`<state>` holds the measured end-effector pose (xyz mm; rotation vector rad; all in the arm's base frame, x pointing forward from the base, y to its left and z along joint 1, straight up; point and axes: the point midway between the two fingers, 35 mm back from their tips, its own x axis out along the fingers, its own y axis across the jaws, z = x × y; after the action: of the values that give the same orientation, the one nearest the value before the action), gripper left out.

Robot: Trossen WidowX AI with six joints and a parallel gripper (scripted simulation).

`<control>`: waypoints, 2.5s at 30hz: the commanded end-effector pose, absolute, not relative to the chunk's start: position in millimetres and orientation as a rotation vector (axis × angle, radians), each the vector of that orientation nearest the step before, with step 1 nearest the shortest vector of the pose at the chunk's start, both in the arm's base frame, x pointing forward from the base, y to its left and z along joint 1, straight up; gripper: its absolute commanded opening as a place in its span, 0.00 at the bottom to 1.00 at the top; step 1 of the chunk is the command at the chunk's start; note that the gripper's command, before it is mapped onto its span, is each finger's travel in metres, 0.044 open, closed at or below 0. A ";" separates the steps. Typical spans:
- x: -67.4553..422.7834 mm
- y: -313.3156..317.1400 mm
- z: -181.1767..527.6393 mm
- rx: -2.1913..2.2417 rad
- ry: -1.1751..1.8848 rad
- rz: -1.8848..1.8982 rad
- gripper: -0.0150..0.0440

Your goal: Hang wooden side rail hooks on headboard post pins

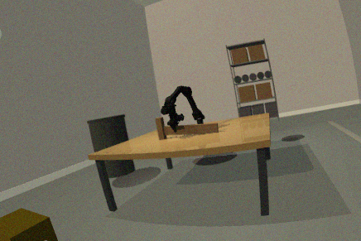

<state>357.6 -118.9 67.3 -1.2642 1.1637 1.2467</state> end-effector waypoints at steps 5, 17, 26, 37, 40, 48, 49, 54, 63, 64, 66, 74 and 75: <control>359.9 -121.3 72.1 -1.279 1.158 1.238 0.25; 359.8 -122.5 73.0 -1.279 1.158 1.238 0.25; 359.8 -122.7 72.2 -1.279 1.158 1.238 0.25; 359.8 -122.7 70.4 -1.279 1.158 1.238 0.25; 359.8 -122.7 69.9 -1.279 1.158 1.238 0.25; 359.9 -122.7 68.6 -1.279 1.158 1.238 0.25; 359.9 -122.7 68.4 -1.279 1.158 1.238 0.25; 359.9 -122.7 67.6 -1.279 1.158 1.238 0.25; 359.9 -122.7 66.1 -1.279 1.158 1.238 0.25; 359.9 -122.7 65.9 -1.279 1.158 1.238 0.25; 359.9 -122.7 65.6 -1.279 1.158 1.238 0.25; 360.0 -122.7 64.2 -1.279 1.158 1.238 0.25; 360.0 -122.7 64.1 -1.279 1.158 1.238 0.25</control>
<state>359.5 -121.2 62.0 -1.2649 1.1568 1.2443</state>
